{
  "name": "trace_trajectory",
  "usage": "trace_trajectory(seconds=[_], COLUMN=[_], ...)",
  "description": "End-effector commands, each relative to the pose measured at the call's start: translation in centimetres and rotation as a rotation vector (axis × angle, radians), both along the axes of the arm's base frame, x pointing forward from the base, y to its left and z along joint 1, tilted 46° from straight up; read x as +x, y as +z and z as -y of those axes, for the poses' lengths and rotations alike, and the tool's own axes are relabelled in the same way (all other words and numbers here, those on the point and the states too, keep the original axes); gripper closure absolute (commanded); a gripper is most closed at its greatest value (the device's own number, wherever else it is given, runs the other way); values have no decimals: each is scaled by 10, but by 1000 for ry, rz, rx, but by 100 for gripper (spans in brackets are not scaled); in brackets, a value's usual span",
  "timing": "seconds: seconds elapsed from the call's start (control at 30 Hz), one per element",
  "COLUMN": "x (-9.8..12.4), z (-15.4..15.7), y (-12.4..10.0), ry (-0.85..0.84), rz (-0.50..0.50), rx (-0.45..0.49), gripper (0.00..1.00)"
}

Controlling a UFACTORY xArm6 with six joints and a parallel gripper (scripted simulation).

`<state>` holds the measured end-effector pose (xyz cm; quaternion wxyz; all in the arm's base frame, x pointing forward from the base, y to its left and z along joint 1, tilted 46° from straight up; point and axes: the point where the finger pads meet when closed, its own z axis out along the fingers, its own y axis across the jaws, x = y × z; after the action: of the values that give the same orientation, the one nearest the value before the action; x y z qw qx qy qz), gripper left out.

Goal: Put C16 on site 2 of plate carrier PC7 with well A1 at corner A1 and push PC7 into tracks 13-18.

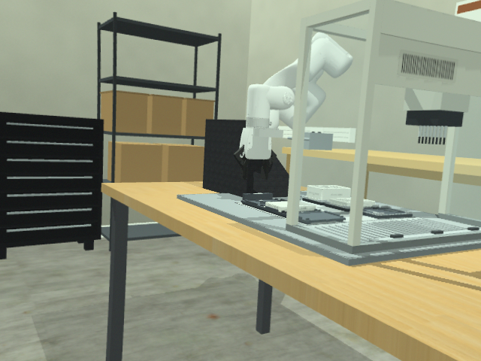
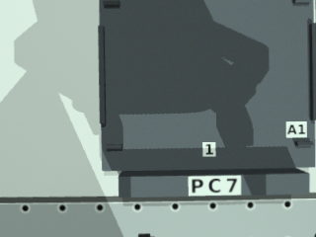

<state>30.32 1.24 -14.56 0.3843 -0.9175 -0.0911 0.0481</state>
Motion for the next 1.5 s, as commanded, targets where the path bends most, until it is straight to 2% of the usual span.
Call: trace_trajectory(seconds=[0.0,0.77,1.47], x=[0,-5,-6], z=[-5,-29,-34], y=[-5,-30,-35], ry=[-1,-1,-1], rz=[3,3,3], rx=[-1,-1,-1], gripper=[18,18,18])
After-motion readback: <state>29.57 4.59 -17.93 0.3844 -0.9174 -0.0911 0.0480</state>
